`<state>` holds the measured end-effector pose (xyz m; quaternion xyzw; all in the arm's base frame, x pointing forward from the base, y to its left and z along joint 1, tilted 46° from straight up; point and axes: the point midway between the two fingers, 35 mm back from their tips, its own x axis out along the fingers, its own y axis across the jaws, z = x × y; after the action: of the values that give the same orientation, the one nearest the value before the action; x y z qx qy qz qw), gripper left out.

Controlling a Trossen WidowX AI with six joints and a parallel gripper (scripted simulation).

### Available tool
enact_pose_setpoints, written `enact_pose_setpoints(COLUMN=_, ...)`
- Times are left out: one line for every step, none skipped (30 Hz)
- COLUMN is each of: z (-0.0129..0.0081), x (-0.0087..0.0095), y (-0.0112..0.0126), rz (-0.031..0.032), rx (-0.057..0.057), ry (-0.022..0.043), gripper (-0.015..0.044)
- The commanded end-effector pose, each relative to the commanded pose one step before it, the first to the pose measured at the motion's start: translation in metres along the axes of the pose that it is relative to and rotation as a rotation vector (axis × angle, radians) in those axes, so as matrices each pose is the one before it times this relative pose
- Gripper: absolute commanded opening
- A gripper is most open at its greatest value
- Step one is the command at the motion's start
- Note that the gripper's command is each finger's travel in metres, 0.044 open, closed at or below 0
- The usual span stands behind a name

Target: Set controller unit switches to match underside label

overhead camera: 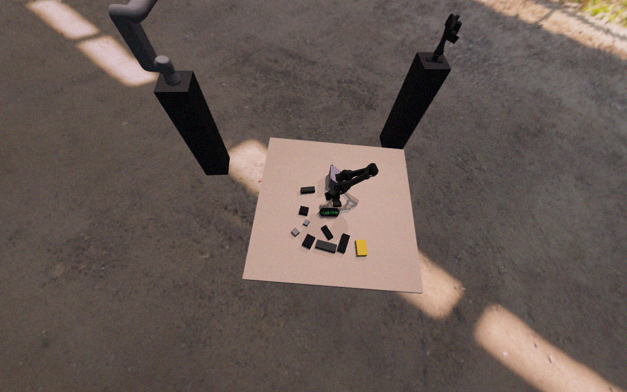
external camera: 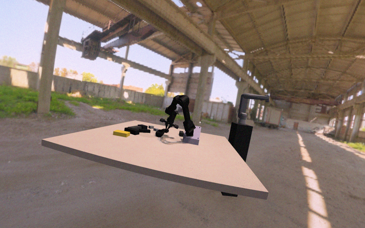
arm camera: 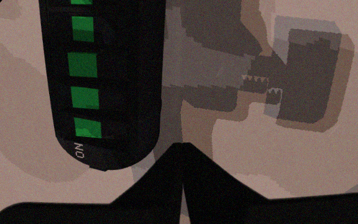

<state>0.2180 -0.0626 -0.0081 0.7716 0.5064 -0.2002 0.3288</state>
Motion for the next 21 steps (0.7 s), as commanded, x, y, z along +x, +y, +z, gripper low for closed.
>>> enact_pose_setpoints(z=0.0136, x=-0.00354, y=0.01953, rz=-0.05663, rx=0.0025, ry=-0.00511, gripper=0.0)
enact_pose_setpoints(z=0.00392, x=-0.00055, y=0.00559, rz=-0.01876, rx=0.004, ry=0.0, gripper=0.0)
enact_pose_setpoints(z=0.00387, x=-0.00049, y=0.0055, rz=-0.01883, rx=0.0039, ry=-0.00003, gripper=0.0)
enact_pose_setpoints(z=0.00382, x=-0.00043, y=0.0054, rz=-0.01891, rx=0.0038, ry=-0.00006, gripper=0.0)
enact_pose_setpoints(z=0.00376, x=-0.00037, y=0.00531, rz=-0.01899, rx=0.0036, ry=-0.00009, gripper=0.0)
enact_pose_setpoints(z=0.0037, x=-0.00031, y=0.0052, rz=-0.01904, rx=0.0035, ry=-0.00012, gripper=0.0)
enact_pose_setpoints(z=0.00364, x=-0.00024, y=0.0051, rz=-0.01914, rx=0.0034, ry=-0.00015, gripper=0.0)
enact_pose_setpoints(z=0.00358, x=-0.00018, y=0.005, rz=-0.01921, rx=0.0033, ry=-0.00019, gripper=0.0)
enact_pose_setpoints(z=0.00352, x=-0.00011, y=0.00489, rz=-0.01928, rx=0.0032, ry=-0.00022, gripper=0.0)
enact_pose_setpoints(z=0.00345, x=-0.00004, y=0.00478, rz=-0.01936, rx=0.003, ry=-0.00025, gripper=0.0)
enact_pose_setpoints(z=0.00338, x=0.00003, y=0.00467, rz=-0.01943, rx=0.0029, ry=-0.00029, gripper=0.0)
enact_pose_setpoints(z=0.00332, x=0.0001, y=0.00456, rz=-0.01949, rx=0.0028, ry=-0.00032, gripper=0.0)
enact_pose_setpoints(z=0.00325, x=0.00017, y=0.00445, rz=-0.01956, rx=0.0027, ry=-0.00035, gripper=0.0)
enact_pose_setpoints(z=0.00318, x=0.00025, y=0.00433, rz=-0.01963, rx=0.0026, ry=-0.00039, gripper=0.0)
enact_pose_setpoints(z=0.00311, x=0.00032, y=0.00421, rz=-0.0197, rx=0.0025, ry=-0.00043, gripper=0.0)
enact_pose_setpoints(z=0.00303, x=0.0004, y=0.00408, rz=-0.01974, rx=0.0023, ry=-0.00046, gripper=0.0)
enact_pose_setpoints(z=0.00296, x=0.00048, y=0.00397, rz=-0.01983, rx=0.0022, ry=-0.0005, gripper=0.0)
enact_pose_setpoints(z=0.00288, x=0.00056, y=0.00384, rz=-0.01989, rx=0.0021, ry=-0.00053, gripper=0.0)
enact_pose_setpoints(z=0.00281, x=0.00065, y=0.00372, rz=-0.01995, rx=0.002, ry=-0.00057, gripper=0.0)
enact_pose_setpoints(z=0.00273, x=0.00073, y=0.00359, rz=-0.02001, rx=0.0019, ry=-0.00061, gripper=0.0)
enact_pose_setpoints(z=0.00265, x=0.00082, y=0.00346, rz=-0.02007, rx=0.0018, ry=-0.00064, gripper=0.0)
